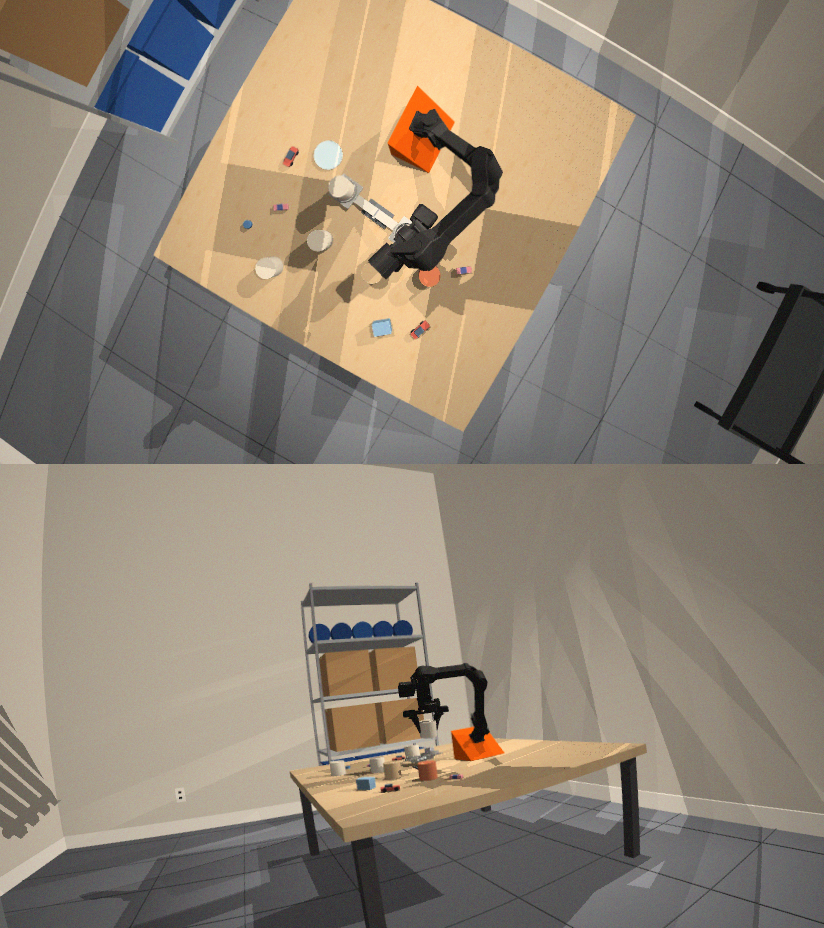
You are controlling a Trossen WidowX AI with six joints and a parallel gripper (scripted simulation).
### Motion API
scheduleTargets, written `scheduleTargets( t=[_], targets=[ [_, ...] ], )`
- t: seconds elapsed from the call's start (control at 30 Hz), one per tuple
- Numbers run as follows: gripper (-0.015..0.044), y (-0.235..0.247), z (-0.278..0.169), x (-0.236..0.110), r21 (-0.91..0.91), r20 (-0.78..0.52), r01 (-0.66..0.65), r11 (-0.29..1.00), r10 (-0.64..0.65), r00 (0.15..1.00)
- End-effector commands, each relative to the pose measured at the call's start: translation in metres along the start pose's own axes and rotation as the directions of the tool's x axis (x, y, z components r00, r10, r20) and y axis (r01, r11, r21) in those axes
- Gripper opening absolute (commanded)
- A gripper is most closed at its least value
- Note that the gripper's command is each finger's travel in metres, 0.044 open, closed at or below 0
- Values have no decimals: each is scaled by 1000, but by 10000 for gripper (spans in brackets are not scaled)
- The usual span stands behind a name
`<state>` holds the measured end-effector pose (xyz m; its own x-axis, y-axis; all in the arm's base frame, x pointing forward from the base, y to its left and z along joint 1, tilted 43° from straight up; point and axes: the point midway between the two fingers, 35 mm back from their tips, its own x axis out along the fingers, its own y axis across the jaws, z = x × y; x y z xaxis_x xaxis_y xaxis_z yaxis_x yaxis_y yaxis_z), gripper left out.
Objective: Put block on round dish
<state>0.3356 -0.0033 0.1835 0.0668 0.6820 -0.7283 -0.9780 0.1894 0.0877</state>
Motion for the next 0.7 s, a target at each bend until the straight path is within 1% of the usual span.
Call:
scheduleTargets(
  t=[0.0,0.67],
  targets=[
    [0,0,0,0,2,0,2,1000,-2,1000],
    [0,2,3,3,1,-3,2,1000,-2,1000]
  ],
)
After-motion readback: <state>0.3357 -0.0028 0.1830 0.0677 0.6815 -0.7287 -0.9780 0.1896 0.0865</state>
